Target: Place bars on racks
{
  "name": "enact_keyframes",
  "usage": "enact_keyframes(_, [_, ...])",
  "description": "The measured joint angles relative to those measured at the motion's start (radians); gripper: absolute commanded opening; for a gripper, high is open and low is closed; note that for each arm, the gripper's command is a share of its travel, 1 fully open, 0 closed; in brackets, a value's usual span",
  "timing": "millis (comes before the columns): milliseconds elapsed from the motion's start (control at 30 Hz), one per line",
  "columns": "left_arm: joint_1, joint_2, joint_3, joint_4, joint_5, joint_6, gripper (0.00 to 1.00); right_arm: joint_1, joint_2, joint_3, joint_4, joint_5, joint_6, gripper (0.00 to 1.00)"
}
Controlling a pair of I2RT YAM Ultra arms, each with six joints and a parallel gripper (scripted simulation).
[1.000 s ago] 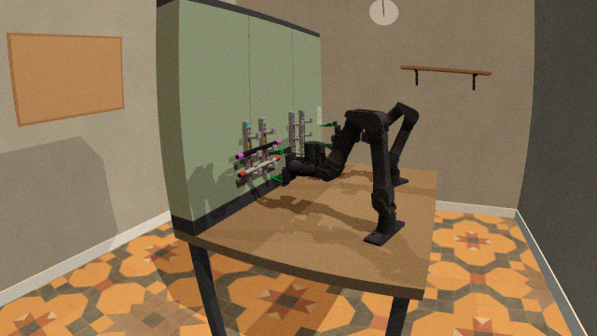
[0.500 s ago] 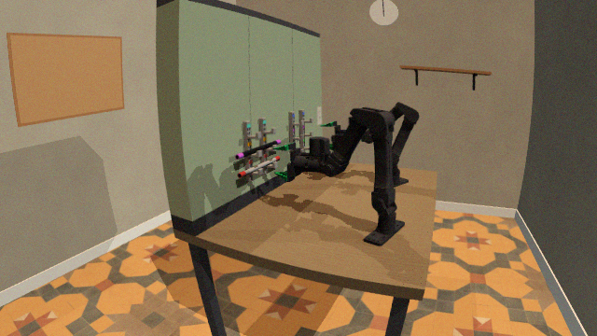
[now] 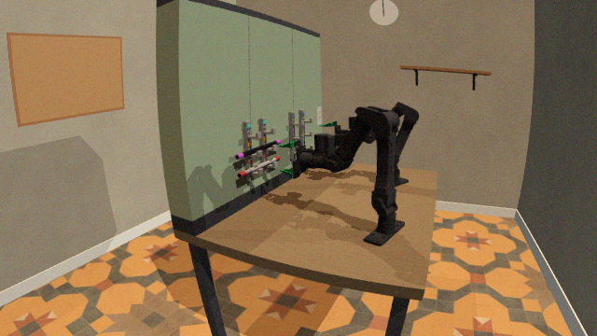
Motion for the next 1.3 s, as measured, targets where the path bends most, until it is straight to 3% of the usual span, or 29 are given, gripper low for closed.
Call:
enact_keyframes(633, [-0.095, -0.045, 0.031, -0.084, -0.096, 0.0, 1.0, 0.0, 0.0, 0.0, 0.0, 0.0, 0.0, 1.0])
enact_keyframes(1300, [-0.013, -0.045, 0.031, -0.098, -0.036, 0.0, 1.0, 0.0, 0.0, 0.0, 0.0, 0.0, 0.0, 1.0])
